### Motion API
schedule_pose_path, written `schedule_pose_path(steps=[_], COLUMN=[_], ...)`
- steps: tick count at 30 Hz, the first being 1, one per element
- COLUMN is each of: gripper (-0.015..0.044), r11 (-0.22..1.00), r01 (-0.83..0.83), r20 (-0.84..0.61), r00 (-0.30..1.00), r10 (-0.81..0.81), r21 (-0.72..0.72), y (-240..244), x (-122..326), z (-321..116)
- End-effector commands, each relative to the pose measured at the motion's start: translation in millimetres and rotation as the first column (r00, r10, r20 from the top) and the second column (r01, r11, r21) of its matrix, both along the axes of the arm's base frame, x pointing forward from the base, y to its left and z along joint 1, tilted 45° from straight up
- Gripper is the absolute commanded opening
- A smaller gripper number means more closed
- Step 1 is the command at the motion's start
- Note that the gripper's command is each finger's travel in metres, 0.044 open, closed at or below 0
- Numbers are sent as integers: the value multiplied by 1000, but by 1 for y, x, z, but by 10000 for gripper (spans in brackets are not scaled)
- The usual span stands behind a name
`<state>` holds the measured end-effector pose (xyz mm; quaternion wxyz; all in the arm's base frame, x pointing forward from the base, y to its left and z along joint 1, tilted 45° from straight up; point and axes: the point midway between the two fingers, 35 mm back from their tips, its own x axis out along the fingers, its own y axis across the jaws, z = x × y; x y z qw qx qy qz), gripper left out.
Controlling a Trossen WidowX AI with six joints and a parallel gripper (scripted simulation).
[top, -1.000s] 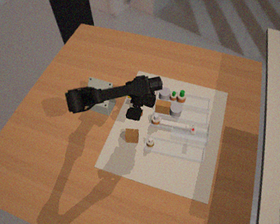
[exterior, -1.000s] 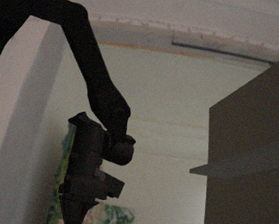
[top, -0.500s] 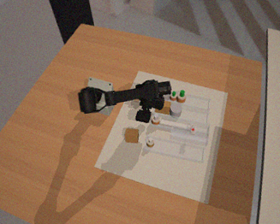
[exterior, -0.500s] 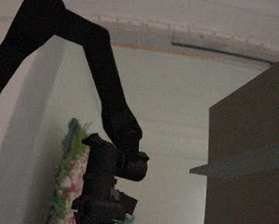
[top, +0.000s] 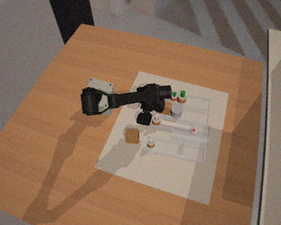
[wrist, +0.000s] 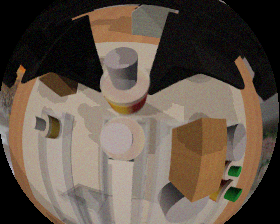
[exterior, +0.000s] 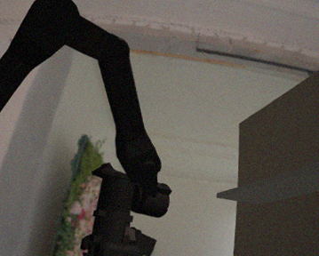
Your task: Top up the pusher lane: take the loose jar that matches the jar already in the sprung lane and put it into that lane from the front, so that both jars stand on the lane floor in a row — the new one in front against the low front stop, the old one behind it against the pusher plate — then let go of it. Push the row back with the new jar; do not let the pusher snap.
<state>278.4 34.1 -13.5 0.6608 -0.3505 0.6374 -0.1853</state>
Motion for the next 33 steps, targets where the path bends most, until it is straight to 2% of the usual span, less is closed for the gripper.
schedule_pose_path(steps=[1,33], gripper=[0,0], r11=[1000,1000], r01=[-6,-6], r20=[-1,0], r00=[1000,1000], r10=[6,6], r21=[-3,-2], y=[0,4], x=[2,15], z=[0,-1])
